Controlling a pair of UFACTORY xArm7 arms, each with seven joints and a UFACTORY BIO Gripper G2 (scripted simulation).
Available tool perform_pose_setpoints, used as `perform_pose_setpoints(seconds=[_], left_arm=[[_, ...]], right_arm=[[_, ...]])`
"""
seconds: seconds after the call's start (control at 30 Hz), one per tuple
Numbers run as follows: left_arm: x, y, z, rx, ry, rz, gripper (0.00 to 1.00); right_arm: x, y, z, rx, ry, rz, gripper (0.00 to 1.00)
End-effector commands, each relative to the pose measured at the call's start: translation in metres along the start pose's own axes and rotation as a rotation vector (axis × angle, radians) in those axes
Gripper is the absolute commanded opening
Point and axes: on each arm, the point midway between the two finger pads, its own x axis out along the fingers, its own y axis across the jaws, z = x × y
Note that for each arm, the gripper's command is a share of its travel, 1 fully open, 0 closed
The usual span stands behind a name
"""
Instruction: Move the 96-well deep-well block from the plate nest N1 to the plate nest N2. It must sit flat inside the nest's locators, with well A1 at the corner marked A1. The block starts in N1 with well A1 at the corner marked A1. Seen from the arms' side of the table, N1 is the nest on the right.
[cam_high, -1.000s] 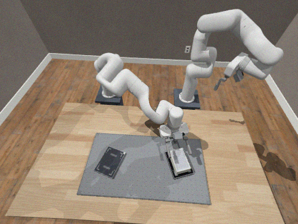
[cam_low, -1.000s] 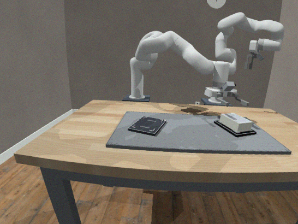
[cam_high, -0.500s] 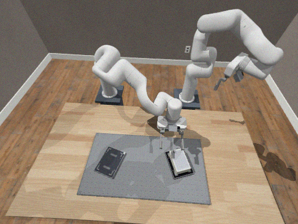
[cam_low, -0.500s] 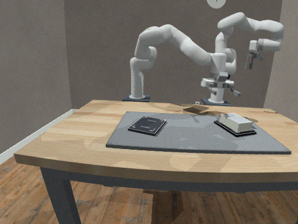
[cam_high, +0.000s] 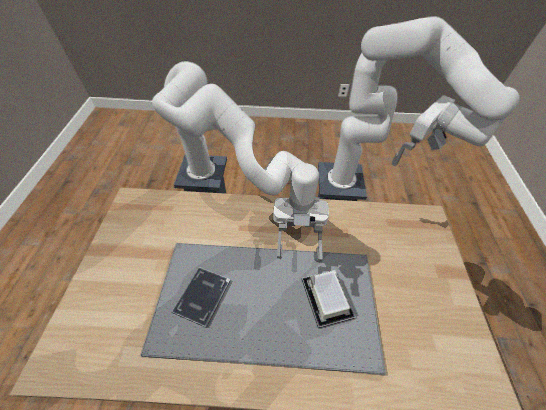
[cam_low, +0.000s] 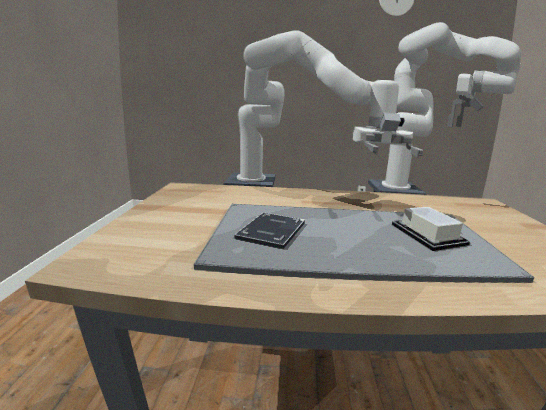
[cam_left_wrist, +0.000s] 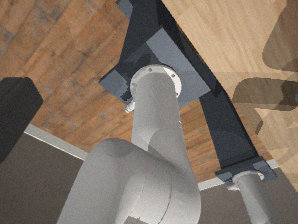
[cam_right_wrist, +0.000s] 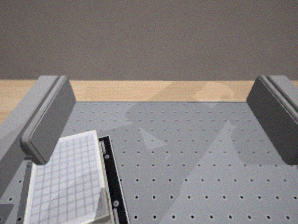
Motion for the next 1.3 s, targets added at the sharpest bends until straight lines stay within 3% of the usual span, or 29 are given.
perform_pose_setpoints(seconds=[0.0, 0.77, 1.27], left_arm=[[-0.001, 0.000, 0.000, 0.000, -0.002, -0.001, 1.00], [-0.001, 0.000, 0.000, 0.000, -0.002, -0.001, 1.00], [-0.001, 0.000, 0.000, 0.000, -0.002, -0.001, 1.00]], right_arm=[[-0.006, -0.016, 0.018, 0.009, -0.003, 0.004, 0.37], [-0.034, -0.090, 0.085, 0.008, -0.003, 0.004, 0.37], [-0.034, -0.090, 0.085, 0.008, -0.003, 0.004, 0.37]])
